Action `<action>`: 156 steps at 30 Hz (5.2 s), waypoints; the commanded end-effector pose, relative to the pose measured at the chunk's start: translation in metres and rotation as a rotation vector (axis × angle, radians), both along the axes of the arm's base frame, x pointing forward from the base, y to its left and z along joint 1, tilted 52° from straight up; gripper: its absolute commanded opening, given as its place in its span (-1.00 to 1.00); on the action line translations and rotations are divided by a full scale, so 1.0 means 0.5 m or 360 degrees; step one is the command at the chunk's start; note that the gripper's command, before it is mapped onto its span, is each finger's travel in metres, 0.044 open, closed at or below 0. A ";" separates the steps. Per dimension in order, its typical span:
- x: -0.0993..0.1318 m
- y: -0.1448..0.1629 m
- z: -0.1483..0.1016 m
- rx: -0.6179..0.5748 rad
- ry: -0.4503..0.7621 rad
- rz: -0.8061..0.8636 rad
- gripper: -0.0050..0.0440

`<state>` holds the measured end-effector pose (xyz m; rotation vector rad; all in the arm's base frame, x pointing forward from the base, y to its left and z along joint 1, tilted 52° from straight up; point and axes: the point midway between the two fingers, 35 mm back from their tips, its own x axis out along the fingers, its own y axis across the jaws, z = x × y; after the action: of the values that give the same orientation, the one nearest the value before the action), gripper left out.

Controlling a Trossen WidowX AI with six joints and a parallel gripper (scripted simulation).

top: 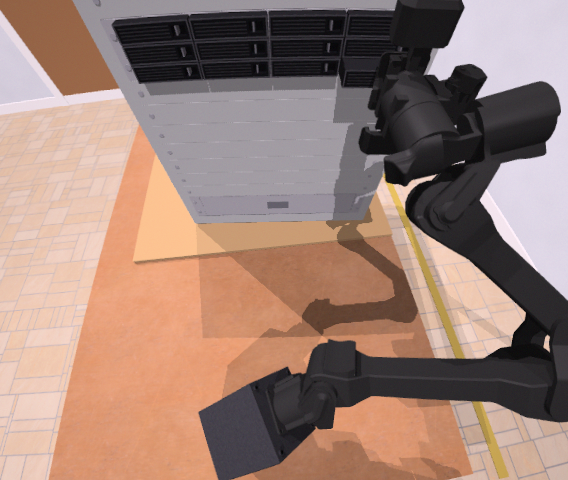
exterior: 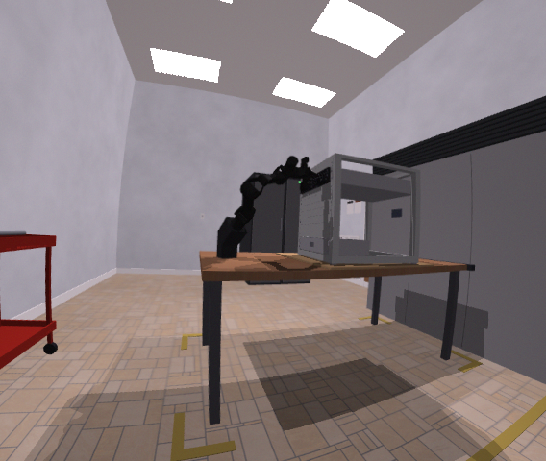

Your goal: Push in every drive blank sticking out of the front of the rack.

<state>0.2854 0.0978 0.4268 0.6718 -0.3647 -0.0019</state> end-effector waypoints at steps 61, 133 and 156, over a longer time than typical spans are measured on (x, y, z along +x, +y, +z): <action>0.049 -0.004 0.025 0.0002 -0.0005 0.0006 -1.00; 0.067 -0.007 0.032 0.0002 -0.0005 0.0006 -1.00; -0.047 -0.015 -0.030 0.0002 -0.0005 0.0006 -1.00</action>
<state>0.2638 0.0971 0.4188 0.6723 -0.3639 0.0029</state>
